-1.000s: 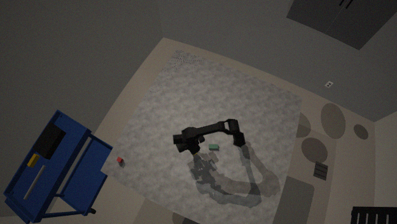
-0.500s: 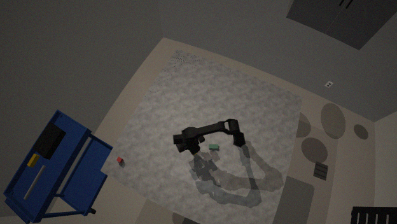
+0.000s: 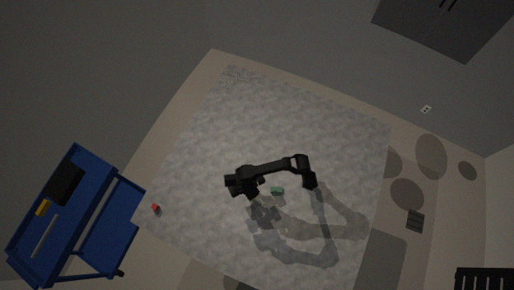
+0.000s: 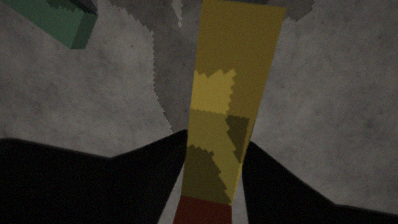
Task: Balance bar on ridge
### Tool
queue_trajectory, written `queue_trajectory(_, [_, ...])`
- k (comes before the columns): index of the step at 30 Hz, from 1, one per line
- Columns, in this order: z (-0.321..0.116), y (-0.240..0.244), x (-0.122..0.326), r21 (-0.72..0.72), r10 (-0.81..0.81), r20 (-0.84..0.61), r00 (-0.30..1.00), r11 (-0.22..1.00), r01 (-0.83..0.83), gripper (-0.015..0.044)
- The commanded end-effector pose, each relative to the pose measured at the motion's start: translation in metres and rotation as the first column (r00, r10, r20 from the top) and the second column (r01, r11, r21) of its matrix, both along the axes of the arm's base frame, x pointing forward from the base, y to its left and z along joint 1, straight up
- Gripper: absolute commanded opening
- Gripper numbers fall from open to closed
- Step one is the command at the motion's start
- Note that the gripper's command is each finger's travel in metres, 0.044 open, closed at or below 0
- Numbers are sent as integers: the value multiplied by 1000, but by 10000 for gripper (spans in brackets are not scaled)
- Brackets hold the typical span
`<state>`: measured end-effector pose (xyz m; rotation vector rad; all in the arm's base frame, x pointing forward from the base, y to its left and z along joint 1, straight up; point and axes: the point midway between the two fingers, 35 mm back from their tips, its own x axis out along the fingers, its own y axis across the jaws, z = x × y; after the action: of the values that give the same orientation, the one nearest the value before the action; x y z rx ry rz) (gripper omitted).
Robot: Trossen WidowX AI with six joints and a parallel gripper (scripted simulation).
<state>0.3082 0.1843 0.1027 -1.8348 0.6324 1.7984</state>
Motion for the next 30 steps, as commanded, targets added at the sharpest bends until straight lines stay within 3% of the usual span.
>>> queue_trajectory(1, [-1,1,0,2,-1,-1,1000,1000,1,0])
queue_trajectory(30, [-4,1,0,2,-1,-1,1000,1000,1,0])
